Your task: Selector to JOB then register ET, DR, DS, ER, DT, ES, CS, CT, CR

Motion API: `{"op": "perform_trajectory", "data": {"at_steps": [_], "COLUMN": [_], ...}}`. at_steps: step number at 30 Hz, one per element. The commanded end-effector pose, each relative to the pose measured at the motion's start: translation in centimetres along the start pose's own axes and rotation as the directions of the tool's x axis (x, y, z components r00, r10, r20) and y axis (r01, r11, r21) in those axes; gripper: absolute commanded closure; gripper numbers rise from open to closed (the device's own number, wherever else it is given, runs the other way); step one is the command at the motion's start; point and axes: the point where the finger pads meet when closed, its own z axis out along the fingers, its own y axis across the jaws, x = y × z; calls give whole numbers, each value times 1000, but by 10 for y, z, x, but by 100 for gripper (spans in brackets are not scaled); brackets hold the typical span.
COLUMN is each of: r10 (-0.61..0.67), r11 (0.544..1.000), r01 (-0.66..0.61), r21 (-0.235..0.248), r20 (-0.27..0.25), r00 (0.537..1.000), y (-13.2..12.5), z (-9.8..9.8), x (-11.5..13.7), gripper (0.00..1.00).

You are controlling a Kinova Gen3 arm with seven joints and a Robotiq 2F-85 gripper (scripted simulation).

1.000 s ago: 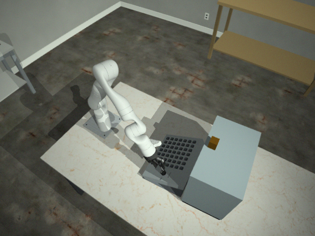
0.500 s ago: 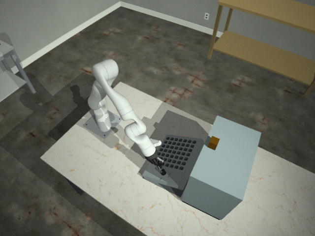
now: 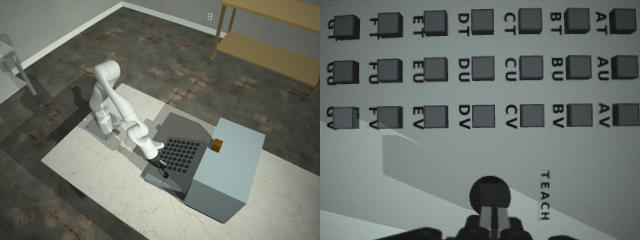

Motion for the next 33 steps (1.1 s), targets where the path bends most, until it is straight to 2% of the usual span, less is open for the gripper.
{"op": "perform_trajectory", "data": {"at_steps": [1,10,12,19,21,23,30,33], "r10": [2,2,-1,-29,-29,-39,-54,-59], "r11": [1000,1000,1000,1000,1000,999,999,998], "r01": [-2,-2,1,29,29,39,54,59], "r21": [2,1,1,0,0,0,1,4], "r20": [-1,1,1,-3,-3,-3,1,1], "r00": [1000,1000,1000,1000,1000,999,999,998], "y": [-1,-2,-5,-35,-35,-49,-76,-83], "z": [-2,-2,-1,6,6,9,15,18], "x": [1,2,8,70,70,96,143,154], "gripper": [90,90,90,90,90,90,90,90]}}
